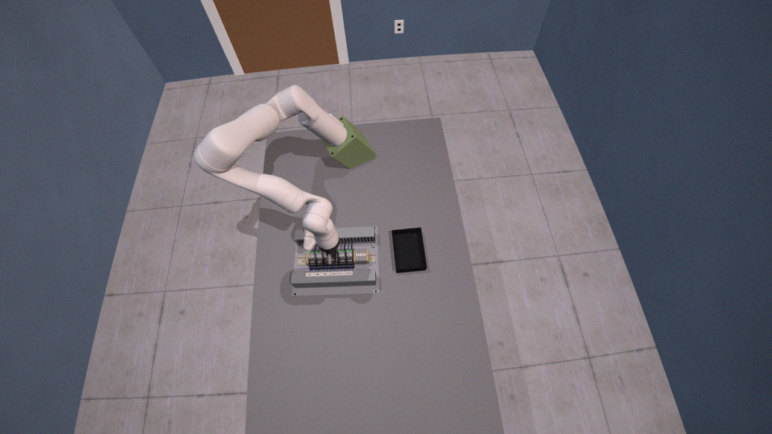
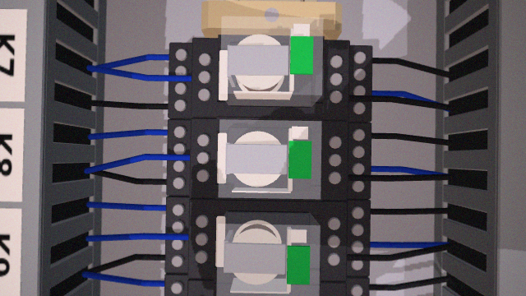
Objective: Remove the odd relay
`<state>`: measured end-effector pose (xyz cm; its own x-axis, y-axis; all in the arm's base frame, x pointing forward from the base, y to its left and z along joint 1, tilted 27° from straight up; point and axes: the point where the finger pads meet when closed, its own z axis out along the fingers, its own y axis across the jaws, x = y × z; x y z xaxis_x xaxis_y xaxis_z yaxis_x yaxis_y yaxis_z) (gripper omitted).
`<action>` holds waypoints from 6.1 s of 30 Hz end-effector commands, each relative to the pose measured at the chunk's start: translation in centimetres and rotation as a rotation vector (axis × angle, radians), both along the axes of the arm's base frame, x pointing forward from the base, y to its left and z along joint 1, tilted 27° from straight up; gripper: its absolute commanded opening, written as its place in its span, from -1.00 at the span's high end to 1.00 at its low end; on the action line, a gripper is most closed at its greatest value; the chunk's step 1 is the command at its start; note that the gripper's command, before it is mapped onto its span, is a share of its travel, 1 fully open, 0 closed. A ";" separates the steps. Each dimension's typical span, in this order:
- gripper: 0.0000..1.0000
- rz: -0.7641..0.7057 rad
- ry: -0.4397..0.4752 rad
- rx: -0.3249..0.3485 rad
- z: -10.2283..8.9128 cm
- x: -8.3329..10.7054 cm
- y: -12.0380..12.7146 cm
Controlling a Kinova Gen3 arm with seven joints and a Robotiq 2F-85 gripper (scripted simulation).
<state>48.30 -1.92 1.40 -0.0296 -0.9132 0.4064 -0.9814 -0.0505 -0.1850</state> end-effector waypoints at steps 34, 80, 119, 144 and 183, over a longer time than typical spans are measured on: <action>1.00 -0.019 0.055 0.001 0.0 0.3 0.0; 1.00 -0.018 0.052 0.001 0.4 0.2 0.2; 1.00 0.010 -0.014 -0.001 0.2 0.3 0.1; 1.00 0.010 -0.014 -0.001 1.7 -0.1 0.8; 1.00 0.010 -0.014 -0.001 6.7 -1.3 3.1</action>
<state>46.96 0.92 7.52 -0.0330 -0.9139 0.4045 -0.9790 -0.0519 -0.1971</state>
